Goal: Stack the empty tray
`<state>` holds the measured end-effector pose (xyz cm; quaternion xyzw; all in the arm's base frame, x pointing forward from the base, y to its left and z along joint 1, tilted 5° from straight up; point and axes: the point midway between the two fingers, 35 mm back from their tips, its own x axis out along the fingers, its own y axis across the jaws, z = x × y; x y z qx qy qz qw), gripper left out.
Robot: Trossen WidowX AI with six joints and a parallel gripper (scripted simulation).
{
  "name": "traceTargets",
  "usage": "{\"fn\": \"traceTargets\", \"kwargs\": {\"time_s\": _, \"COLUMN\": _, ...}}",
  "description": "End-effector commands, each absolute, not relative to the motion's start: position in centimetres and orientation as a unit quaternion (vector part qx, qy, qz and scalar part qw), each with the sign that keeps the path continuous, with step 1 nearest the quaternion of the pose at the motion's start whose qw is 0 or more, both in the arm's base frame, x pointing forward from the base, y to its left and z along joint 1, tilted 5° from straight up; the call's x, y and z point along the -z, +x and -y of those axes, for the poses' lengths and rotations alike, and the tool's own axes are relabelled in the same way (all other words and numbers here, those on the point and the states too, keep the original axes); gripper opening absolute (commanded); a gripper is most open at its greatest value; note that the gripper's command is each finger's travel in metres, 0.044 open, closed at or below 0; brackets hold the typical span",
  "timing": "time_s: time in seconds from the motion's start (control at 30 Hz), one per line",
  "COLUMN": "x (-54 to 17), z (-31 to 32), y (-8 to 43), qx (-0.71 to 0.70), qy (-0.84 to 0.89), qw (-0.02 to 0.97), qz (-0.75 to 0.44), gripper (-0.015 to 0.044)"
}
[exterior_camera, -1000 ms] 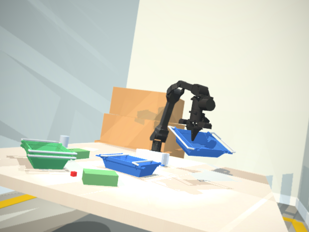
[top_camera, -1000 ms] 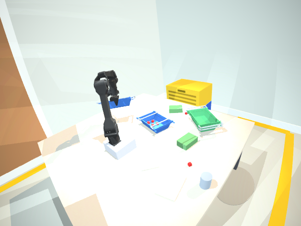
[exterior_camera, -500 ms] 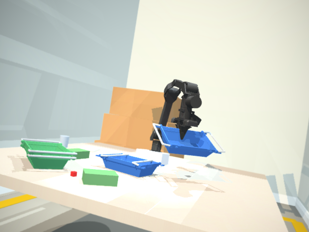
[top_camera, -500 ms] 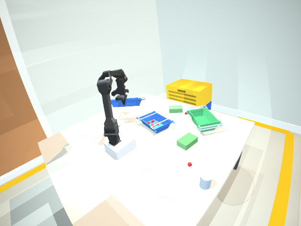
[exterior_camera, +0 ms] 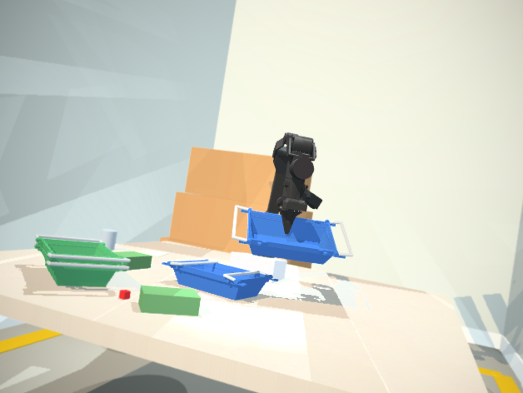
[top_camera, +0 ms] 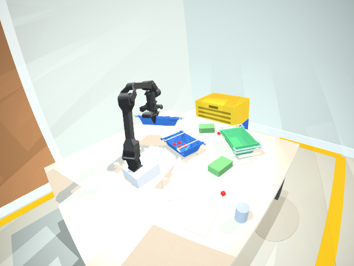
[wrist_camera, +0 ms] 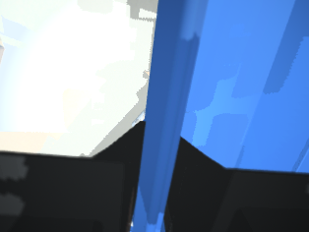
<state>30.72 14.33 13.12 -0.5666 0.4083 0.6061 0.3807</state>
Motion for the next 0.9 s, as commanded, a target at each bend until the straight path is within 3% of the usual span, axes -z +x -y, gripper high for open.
{"fn": "traceTargets", "kwargs": {"time_s": 0.0, "x": -13.7, "z": -12.8, "y": 31.8, "qx": -0.585, "qy": -0.558, "qw": 0.409, "qz": -0.425, "gripper": 0.0000}}
{"fn": "traceTargets", "kwargs": {"time_s": 0.87, "x": -13.3, "z": -2.2, "y": 34.4, "qx": -0.474, "qy": -0.453, "qw": 0.519, "qz": -0.549, "gripper": 0.0000}}
